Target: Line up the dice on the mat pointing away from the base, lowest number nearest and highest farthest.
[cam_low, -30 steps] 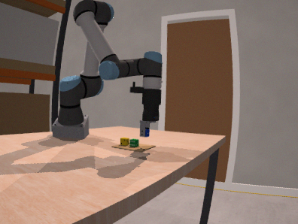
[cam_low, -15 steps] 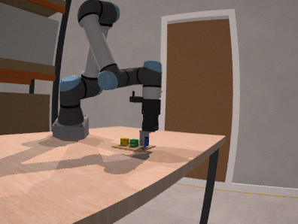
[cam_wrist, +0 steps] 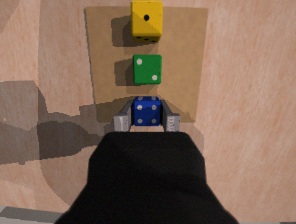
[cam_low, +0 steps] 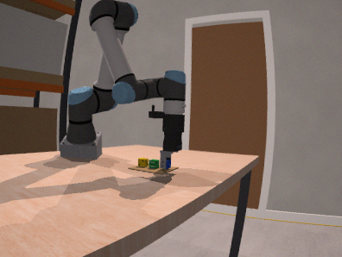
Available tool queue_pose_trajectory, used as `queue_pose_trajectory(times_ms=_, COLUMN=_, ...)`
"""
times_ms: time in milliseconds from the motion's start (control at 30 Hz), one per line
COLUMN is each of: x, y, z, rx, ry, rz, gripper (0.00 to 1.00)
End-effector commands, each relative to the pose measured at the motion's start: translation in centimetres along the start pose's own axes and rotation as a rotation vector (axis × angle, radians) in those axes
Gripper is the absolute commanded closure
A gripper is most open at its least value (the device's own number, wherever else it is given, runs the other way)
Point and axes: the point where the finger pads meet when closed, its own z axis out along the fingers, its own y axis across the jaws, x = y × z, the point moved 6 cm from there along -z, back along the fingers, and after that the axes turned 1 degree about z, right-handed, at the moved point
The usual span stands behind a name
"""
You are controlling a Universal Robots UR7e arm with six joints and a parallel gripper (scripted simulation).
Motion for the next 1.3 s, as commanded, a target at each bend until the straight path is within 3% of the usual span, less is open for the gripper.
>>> queue_pose_trajectory(times_ms=0, x=-0.03, y=0.0, z=-0.04, rx=0.0, ry=-0.001, rz=0.0, gripper=0.43)
queue_pose_trajectory(times_ms=1267, x=-0.04, y=0.0, z=0.33, rx=0.0, ry=-0.001, rz=0.0, gripper=0.43)
